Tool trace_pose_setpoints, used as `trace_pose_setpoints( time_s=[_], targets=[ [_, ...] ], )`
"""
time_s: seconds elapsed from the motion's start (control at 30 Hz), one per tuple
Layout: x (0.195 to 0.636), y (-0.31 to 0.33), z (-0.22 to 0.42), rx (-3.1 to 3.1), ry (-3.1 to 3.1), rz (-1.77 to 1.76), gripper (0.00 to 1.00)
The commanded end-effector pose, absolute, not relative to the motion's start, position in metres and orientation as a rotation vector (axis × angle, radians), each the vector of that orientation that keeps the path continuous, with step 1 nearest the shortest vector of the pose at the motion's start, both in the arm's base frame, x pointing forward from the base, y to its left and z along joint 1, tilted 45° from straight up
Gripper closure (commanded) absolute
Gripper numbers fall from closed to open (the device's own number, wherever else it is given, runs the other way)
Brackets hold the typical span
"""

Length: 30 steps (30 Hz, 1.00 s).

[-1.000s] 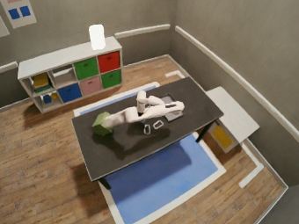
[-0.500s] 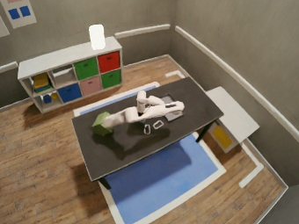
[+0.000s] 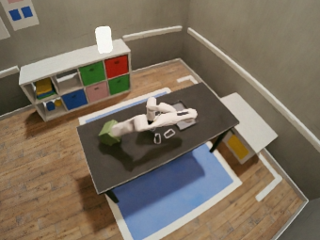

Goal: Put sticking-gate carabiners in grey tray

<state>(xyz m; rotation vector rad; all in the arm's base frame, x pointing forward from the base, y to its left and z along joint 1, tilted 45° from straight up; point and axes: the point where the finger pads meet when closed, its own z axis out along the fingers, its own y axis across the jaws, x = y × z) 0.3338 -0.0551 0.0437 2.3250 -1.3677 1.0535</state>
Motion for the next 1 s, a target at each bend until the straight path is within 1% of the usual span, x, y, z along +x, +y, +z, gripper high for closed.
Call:
trace_pose_setpoints(
  time_s=[0.0,0.43,0.47,0.6,0.97],
  targets=[
    [0.334,-0.055,0.044,2.326,-1.367,1.055,0.00],
    [0.334,-0.055,0.044,2.326,-1.367,1.055,0.00],
    [0.302,-0.018,0.094,2.326,-1.367,1.055,0.00],
    [0.296,-0.011,0.103,2.326,-1.367,1.055,0.00],
    [0.296,-0.011,0.103,2.326,-1.367,1.055,0.00]
  ],
)
